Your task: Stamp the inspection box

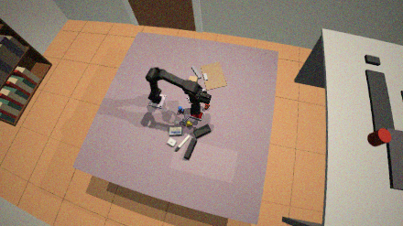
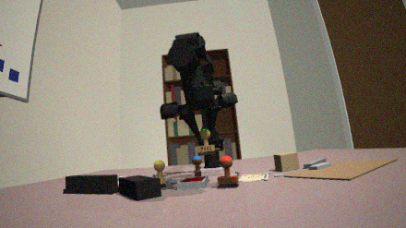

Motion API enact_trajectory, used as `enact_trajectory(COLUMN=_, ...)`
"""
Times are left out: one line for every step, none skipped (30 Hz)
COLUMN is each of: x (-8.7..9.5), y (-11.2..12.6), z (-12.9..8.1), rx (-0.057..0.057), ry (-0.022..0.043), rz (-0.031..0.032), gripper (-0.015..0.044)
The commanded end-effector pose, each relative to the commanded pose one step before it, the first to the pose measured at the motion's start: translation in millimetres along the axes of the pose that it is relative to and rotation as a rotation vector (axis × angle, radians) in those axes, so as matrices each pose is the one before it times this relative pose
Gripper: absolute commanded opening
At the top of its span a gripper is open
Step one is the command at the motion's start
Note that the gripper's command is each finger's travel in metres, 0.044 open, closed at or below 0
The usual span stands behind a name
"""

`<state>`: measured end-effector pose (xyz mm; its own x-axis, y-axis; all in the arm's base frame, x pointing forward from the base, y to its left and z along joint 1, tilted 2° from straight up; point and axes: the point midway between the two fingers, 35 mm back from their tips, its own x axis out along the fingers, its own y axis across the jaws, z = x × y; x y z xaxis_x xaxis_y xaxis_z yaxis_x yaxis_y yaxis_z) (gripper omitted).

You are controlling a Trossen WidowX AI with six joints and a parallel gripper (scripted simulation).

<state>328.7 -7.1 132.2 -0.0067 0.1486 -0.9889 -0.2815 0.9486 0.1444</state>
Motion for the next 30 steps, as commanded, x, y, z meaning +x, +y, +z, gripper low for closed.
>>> enact_trajectory(x=2.39, y=18.6, z=1.07, rx=-0.1362, ry=0.0206, rz=-0.00047, gripper=0.0)
enact_trajectory(x=0.59, y=4.64, z=1.01, rx=-0.034, ry=0.00425, rz=0.0005, gripper=0.0)
enact_trajectory(x=0.59, y=4.61, z=1.1, rx=-0.034, ry=0.00425, rz=0.00055, gripper=0.0)
enact_trajectory(x=0.58, y=4.58, z=1.18, rx=-0.0341, ry=0.00423, rz=0.0006, gripper=0.0)
enact_trajectory(x=0.58, y=4.54, z=1.27, rx=-0.0341, ry=0.00422, rz=0.00065, gripper=0.0)
enact_trajectory(x=0.58, y=4.51, z=1.35, rx=-0.0341, ry=0.00421, rz=0.0007, gripper=0.0)
enact_trajectory(x=0.57, y=4.47, z=1.44, rx=-0.0341, ry=0.0042, rz=0.00075, gripper=0.0)
enact_trajectory(x=0.57, y=4.43, z=1.52, rx=-0.0341, ry=0.00419, rz=0.0008, gripper=0.0)
enact_trajectory(x=0.56, y=4.38, z=1.6, rx=-0.0341, ry=0.00418, rz=0.00085, gripper=0.0)
enact_trajectory(x=0.56, y=4.34, z=1.68, rx=-0.0341, ry=0.00417, rz=0.0009, gripper=0.0)
enact_trajectory(x=0.55, y=4.3, z=1.76, rx=-0.0341, ry=0.00415, rz=0.00095, gripper=0.0)
enact_trajectory(x=0.55, y=4.25, z=1.84, rx=-0.0341, ry=0.00414, rz=0.001, gripper=0.0)
enact_trajectory(x=0.54, y=4.21, z=1.92, rx=-0.0341, ry=0.00413, rz=0.00104, gripper=0.0)
enact_trajectory(x=0.54, y=4.16, z=2.0, rx=-0.0341, ry=0.00411, rz=0.00109, gripper=0.0)
enact_trajectory(x=0.54, y=4.11, z=2.07, rx=-0.0341, ry=0.0041, rz=0.00114, gripper=0.0)
enact_trajectory(x=0.53, y=4.06, z=2.15, rx=-0.0341, ry=0.00409, rz=0.00119, gripper=0.0)
enact_trajectory(x=0.53, y=4.0, z=2.22, rx=-0.0341, ry=0.00407, rz=0.00124, gripper=0.0)
enact_trajectory(x=0.52, y=3.95, z=2.29, rx=-0.0341, ry=0.00406, rz=0.00129, gripper=0.0)
enact_trajectory(x=0.52, y=3.89, z=2.36, rx=-0.0341, ry=0.00404, rz=0.00134, gripper=0.0)
enact_trajectory(x=0.51, y=3.84, z=2.43, rx=-0.0341, ry=0.00403, rz=0.00139, gripper=0.0)
enact_trajectory(x=0.51, y=3.78, z=2.5, rx=-0.0341, ry=0.00401, rz=0.00143, gripper=0.0)
enact_trajectory(x=0.5, y=3.72, z=2.56, rx=-0.0341, ry=0.00399, rz=0.00148, gripper=0.0)
enact_trajectory(x=0.5, y=3.66, z=2.63, rx=-0.0341, ry=0.00397, rz=0.00153, gripper=0.0)
enact_trajectory(x=0.41, y=2.95, z=2.21, rx=-0.028, ry=0.00325, rz=0.00129, gripper=0.0)
enact_trajectory(x=0.24, y=1.74, z=1.36, rx=-0.0168, ry=0.00194, rz=0.00079, gripper=0.0)
enact_trajectory(x=0.08, y=0.58, z=0.46, rx=-0.0056, ry=0.00065, rz=0.00027, gripper=0.0)
enact_trajectory(x=0.0, y=0.0, z=0.0, rx=0.0, ry=0.0, rz=0.0, gripper=0.0)
enact_trajectory(x=0.11, y=-0.03, z=0.01, rx=0.0, ry=-0.00002, rz=0.0, gripper=0.0)
enact_trajectory(x=0.32, y=-0.08, z=0.02, rx=0.0, ry=-0.00005, rz=0.0, gripper=0.0)
enact_trajectory(x=0.54, y=-0.12, z=0.03, rx=0.0, ry=-0.00008, rz=-0.00001, gripper=0.0)
